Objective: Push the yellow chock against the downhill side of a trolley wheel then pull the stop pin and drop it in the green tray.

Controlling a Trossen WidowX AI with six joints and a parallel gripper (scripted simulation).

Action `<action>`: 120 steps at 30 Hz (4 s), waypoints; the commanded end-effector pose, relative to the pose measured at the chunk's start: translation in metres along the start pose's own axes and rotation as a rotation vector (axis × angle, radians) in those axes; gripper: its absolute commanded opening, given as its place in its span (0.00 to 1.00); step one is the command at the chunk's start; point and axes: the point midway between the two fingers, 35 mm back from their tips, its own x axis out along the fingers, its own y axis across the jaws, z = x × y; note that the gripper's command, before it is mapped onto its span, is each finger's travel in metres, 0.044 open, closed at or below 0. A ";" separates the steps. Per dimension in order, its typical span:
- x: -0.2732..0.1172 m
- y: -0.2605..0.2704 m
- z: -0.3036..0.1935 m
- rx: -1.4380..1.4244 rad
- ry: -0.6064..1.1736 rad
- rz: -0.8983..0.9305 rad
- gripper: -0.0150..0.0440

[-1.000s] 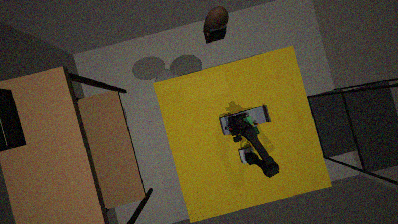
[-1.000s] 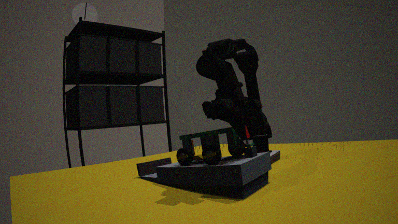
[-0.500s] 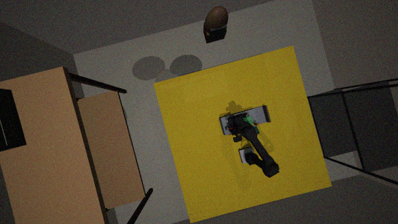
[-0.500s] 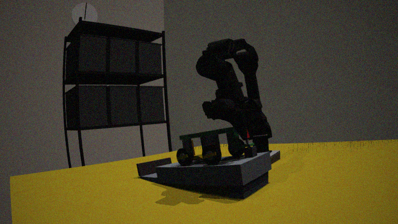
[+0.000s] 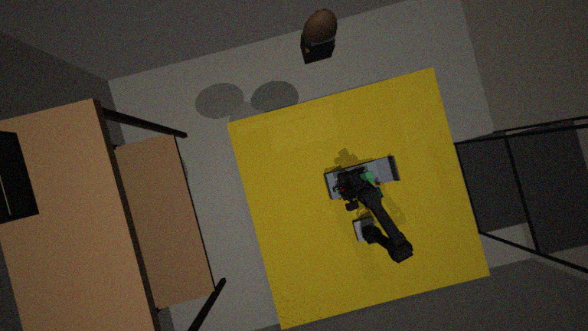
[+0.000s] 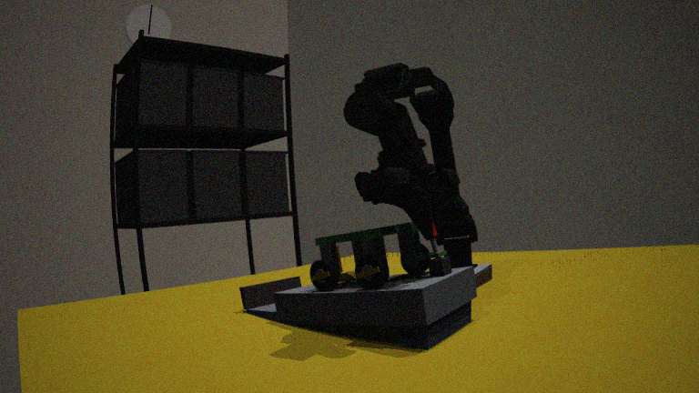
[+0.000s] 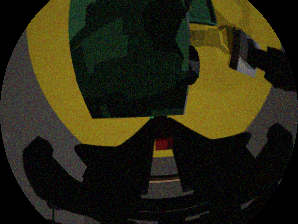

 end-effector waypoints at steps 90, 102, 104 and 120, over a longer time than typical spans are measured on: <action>-0.029 -0.009 -0.036 0.003 0.005 0.002 0.25; -0.029 -0.052 -0.037 0.004 0.005 -0.001 0.25; -0.029 -0.059 -0.037 0.004 0.005 -0.002 0.25; -0.030 -0.081 -0.021 0.005 0.004 -0.003 0.25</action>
